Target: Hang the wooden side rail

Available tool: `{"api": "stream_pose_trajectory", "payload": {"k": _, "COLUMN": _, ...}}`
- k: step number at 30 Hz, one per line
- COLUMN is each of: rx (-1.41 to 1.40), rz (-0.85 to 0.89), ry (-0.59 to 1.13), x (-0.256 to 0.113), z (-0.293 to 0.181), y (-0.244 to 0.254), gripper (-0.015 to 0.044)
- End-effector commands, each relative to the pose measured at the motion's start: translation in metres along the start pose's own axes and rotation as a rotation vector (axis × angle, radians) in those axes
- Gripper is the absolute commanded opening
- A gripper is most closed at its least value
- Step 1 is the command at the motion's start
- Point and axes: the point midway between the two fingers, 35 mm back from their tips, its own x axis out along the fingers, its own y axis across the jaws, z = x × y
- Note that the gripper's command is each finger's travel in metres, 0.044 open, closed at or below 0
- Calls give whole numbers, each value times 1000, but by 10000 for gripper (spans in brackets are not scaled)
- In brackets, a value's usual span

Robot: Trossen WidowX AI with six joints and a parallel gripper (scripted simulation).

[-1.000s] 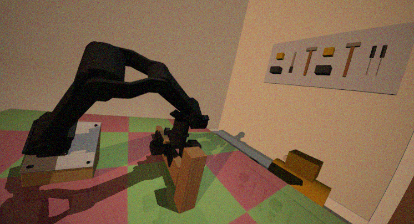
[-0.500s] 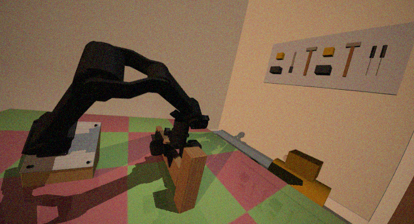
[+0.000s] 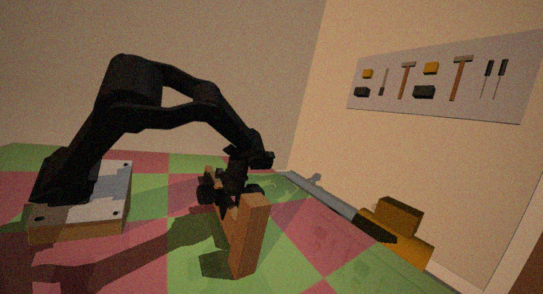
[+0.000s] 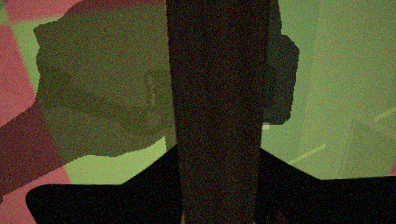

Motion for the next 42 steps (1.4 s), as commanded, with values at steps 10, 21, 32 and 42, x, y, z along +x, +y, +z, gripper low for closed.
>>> {"api": "stream_pose_trajectory", "payload": {"k": 10, "rx": -3, "rz": -13, "ry": 1, "x": -4, "z": -2, "y": -2, "gripper": 0}}
{"api": "stream_pose_trajectory", "payload": {"k": 21, "rx": -3, "rz": -13, "ry": 1, "x": -5, "z": -3, "y": -3, "gripper": 0}}
{"api": "stream_pose_trajectory", "payload": {"k": 32, "rx": -3, "rz": -13, "ry": 1, "x": -5, "z": -4, "y": -3, "gripper": 0}}
{"api": "stream_pose_trajectory", "payload": {"k": 42, "rx": -3, "rz": -13, "ry": 1, "x": -5, "z": -5, "y": -3, "gripper": 0}}
